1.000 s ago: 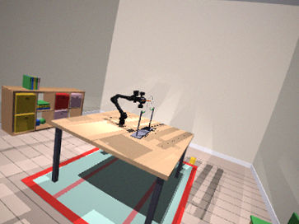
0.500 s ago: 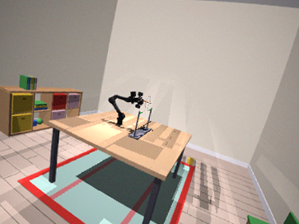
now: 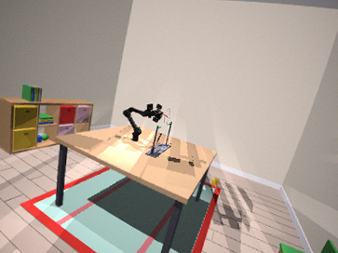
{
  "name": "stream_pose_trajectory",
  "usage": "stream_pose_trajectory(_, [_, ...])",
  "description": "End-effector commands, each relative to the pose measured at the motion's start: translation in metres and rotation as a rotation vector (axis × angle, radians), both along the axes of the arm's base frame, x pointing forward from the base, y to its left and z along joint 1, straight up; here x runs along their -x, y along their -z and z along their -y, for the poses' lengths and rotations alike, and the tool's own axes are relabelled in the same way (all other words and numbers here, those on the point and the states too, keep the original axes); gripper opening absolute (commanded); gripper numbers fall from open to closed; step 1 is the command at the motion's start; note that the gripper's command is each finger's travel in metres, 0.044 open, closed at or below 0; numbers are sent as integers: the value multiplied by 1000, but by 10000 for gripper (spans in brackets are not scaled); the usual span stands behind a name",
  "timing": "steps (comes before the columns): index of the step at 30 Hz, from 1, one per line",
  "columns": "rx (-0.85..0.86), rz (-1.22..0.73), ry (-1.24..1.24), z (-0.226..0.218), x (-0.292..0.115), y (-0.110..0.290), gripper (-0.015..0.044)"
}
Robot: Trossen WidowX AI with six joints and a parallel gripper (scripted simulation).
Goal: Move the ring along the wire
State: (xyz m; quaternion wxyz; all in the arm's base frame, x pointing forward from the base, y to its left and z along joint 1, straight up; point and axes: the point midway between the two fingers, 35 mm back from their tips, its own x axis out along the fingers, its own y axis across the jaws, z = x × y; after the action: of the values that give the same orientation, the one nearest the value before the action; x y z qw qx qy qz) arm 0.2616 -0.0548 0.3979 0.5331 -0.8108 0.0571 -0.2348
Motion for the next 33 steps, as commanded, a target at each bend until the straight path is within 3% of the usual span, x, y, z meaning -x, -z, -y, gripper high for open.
stream_pose_trajectory(1, [33, -2, 1, 0, 0, 2, -150])
stream_pose_trajectory(15, [69, 1, 4, 6, -1, 11, -150])
stream_pose_trajectory(33, [-183, -16, 1, 22, -3, 51, -150])
